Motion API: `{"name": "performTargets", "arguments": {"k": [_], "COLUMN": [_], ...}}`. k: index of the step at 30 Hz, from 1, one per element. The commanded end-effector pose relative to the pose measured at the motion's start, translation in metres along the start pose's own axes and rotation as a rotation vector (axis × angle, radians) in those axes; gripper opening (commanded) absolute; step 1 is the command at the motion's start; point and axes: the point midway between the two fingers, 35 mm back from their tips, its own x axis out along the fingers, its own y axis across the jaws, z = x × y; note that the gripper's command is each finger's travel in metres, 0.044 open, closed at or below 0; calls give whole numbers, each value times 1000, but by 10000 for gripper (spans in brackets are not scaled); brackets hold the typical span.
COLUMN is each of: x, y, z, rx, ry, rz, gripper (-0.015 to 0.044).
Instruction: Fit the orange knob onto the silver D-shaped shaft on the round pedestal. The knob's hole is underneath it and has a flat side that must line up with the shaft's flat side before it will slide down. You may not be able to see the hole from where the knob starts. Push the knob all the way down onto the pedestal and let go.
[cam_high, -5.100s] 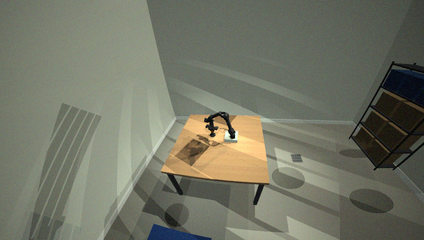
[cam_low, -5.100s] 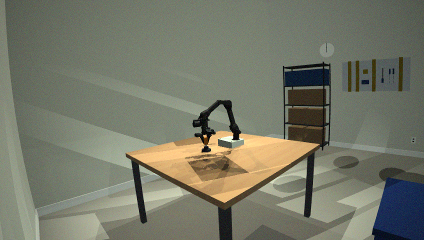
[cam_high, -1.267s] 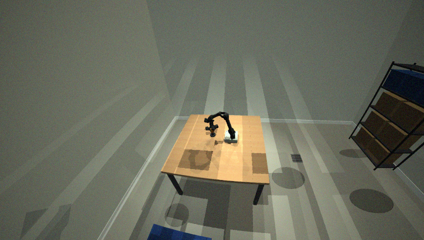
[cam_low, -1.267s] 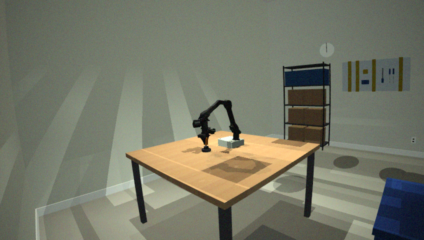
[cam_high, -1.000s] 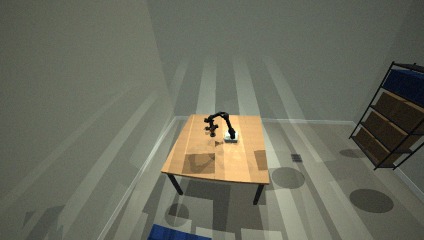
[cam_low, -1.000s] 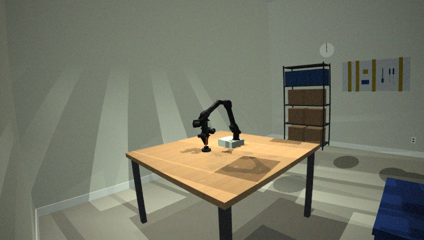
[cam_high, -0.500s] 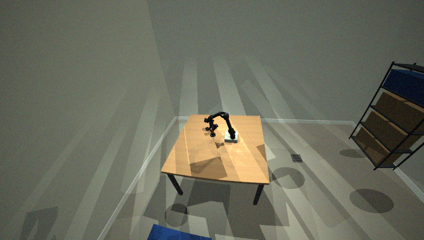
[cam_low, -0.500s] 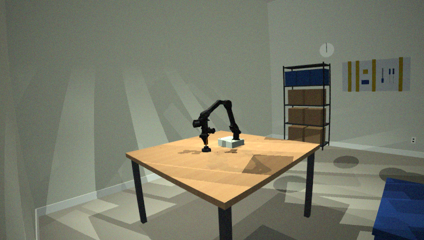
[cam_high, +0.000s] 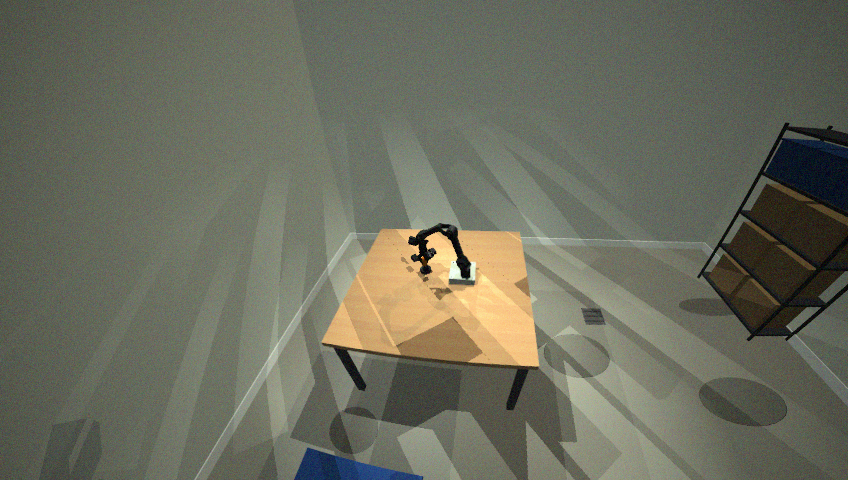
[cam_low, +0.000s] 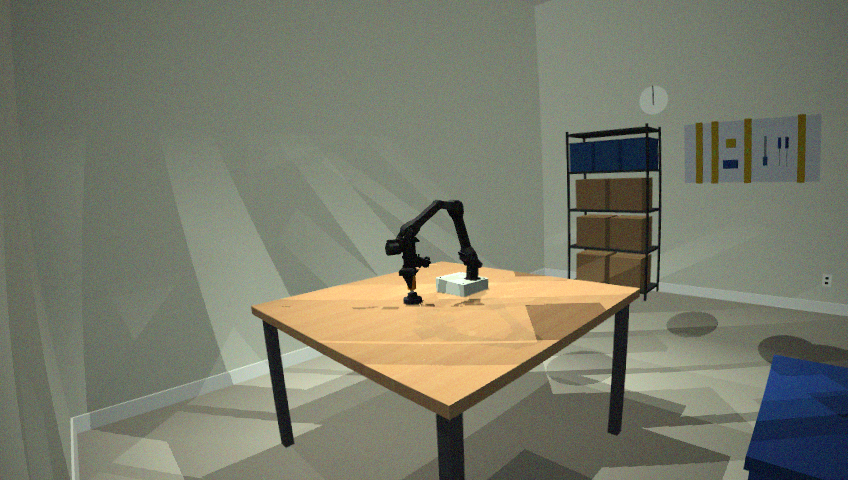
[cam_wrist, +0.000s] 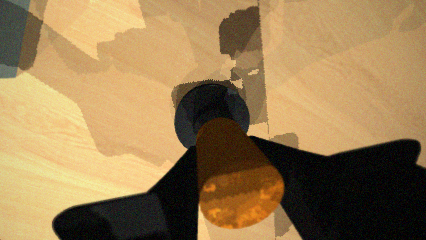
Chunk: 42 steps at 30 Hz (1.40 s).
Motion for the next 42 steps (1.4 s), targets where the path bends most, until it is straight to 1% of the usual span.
{"name": "performTargets", "arguments": {"k": [1,5,11,30,36,38,42], "x": [-3,-5,-4,1,-4,-4,-4], "y": [0,0,0,0,0,0,-1], "z": [-1,-1,-1,-1,-1,-1,-1], "rx": [-6,-32,-216,-216,-216,-241,-384], "ry": [6,6,5,5,5,5,5], "rz": [1,2,2,2,2,2,2], "gripper": [0,0,0,0,0,0,0]}}
